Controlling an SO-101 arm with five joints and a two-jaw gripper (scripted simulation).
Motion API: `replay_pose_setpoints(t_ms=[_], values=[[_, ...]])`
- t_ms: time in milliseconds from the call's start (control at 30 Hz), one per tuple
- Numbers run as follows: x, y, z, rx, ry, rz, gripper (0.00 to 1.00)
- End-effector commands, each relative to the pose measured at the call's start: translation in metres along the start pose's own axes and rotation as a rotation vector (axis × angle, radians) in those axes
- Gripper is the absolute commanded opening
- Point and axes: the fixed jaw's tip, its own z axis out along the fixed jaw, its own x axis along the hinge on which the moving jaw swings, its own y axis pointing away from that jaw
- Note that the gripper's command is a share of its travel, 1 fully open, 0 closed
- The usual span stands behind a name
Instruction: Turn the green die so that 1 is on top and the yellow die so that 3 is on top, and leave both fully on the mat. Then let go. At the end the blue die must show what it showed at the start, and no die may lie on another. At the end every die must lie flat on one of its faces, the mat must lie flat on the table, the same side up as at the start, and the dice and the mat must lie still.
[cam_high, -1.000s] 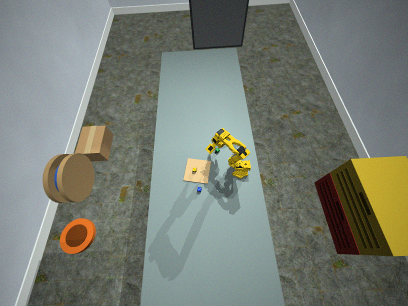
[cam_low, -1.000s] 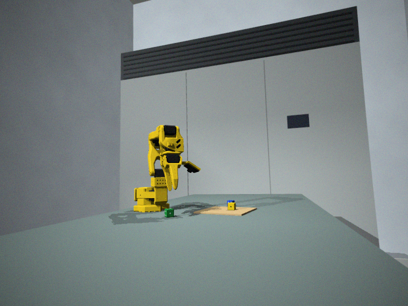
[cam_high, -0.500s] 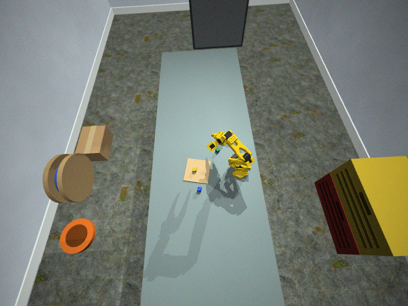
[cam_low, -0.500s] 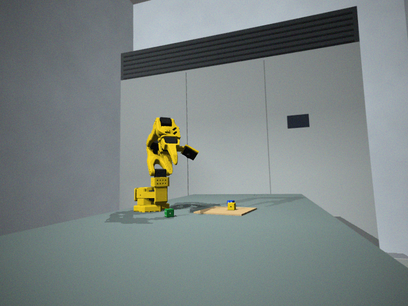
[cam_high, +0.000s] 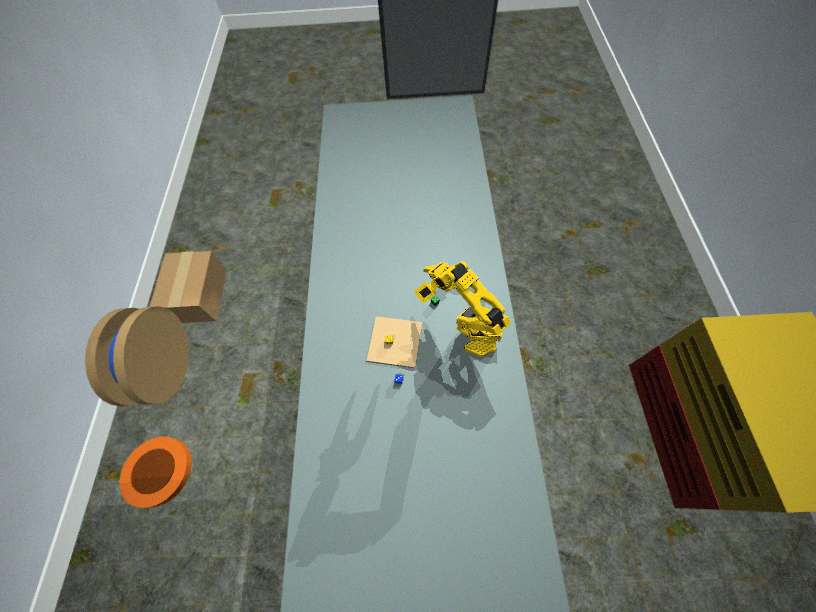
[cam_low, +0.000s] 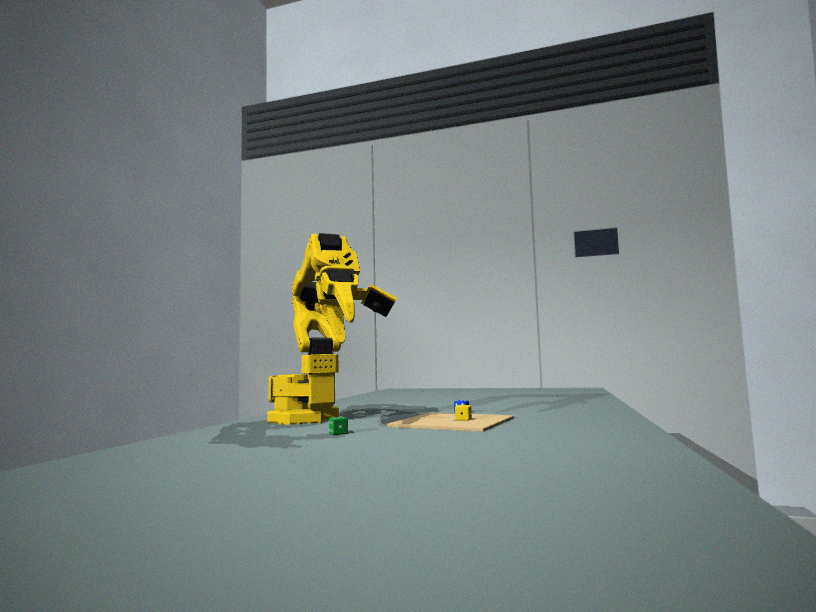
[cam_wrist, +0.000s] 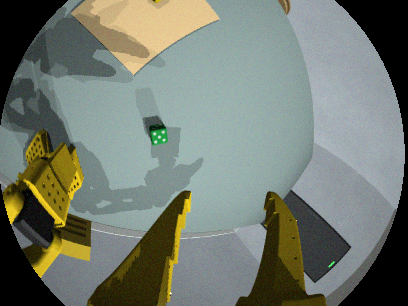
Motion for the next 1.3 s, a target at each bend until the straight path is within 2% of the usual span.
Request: replay_pose_setpoints(t_ms=[0, 267, 467, 767, 833, 1267], values=[[0.001, -0.006, -0.007, 0.044, 0.003, 0.033, 0.28], [0.000, -0.007, -0.006, 0.029, 0.001, 0.103, 0.28], [-0.001, -0.008, -0.005, 0.002, 0.000, 0.231, 0.28], [-0.005, -0.010, -0.002, -0.058, 0.012, 0.520, 0.28], [-0.005, -0.010, -0.002, -0.058, 0.012, 0.520, 0.28], [-0.011, -0.015, 0.005, -0.155, 0.078, 1.029, 0.28]])
